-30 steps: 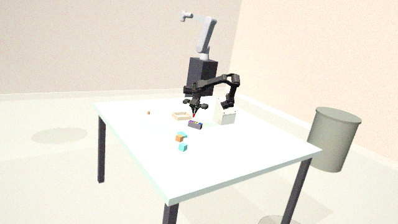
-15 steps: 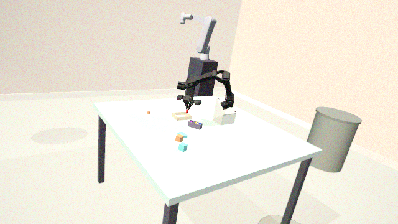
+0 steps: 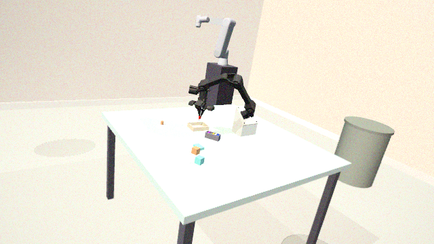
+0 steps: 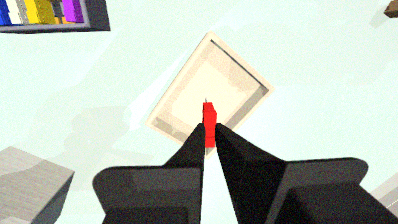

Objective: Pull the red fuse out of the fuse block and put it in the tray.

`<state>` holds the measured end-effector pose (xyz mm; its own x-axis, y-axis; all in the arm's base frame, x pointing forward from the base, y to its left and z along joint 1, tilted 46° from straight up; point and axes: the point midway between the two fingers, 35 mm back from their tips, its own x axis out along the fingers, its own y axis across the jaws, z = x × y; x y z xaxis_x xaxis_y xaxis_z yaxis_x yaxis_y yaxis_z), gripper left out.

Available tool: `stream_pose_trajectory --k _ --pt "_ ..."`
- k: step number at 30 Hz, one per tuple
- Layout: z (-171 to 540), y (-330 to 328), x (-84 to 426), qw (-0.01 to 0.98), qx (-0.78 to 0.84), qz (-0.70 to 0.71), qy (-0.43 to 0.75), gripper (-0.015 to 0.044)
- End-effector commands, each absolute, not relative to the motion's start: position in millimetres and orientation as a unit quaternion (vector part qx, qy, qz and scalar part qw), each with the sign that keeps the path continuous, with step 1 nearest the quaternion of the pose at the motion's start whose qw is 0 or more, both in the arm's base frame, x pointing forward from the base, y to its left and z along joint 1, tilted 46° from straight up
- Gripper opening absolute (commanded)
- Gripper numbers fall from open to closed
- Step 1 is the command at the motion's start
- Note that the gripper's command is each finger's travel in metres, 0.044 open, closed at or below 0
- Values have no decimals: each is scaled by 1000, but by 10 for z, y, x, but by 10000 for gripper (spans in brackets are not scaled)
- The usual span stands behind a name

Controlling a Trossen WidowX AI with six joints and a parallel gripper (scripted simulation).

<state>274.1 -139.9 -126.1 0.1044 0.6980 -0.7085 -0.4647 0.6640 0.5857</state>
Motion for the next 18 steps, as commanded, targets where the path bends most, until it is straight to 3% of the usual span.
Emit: stream_pose_trajectory --k 1,18 --pt "-1365 -1471 2689 734 106 398 540 0" --pt "-1533 -1307 2718 734 107 398 540 0"
